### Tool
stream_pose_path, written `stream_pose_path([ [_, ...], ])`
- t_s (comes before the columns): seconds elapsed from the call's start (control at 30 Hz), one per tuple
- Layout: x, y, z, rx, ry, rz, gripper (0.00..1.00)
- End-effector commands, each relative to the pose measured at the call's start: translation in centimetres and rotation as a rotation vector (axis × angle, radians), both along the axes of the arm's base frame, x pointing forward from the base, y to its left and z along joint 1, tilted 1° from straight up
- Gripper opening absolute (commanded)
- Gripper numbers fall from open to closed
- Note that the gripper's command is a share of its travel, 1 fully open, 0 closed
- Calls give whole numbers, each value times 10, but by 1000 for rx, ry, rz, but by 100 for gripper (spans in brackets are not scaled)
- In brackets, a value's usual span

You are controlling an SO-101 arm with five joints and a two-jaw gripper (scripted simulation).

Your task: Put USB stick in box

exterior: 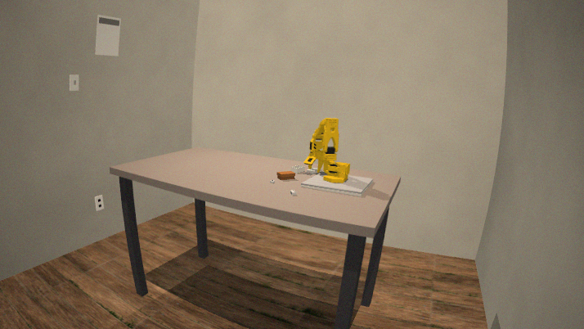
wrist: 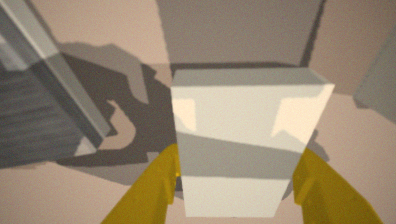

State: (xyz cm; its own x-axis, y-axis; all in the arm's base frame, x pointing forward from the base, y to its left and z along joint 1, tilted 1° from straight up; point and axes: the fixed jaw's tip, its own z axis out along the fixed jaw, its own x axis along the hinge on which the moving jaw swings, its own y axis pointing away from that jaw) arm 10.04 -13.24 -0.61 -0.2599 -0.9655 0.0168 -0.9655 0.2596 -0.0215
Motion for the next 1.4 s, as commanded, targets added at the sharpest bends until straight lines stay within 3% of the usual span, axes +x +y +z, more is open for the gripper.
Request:
stream_pose_path([
  [0.0, -2, 1, -1, 10, 7, 1, 23],
  [0.93, -1, 1, 0, 10, 7, 1, 23],
  [1.37, -1, 0, 13, 10, 7, 1, 23],
])
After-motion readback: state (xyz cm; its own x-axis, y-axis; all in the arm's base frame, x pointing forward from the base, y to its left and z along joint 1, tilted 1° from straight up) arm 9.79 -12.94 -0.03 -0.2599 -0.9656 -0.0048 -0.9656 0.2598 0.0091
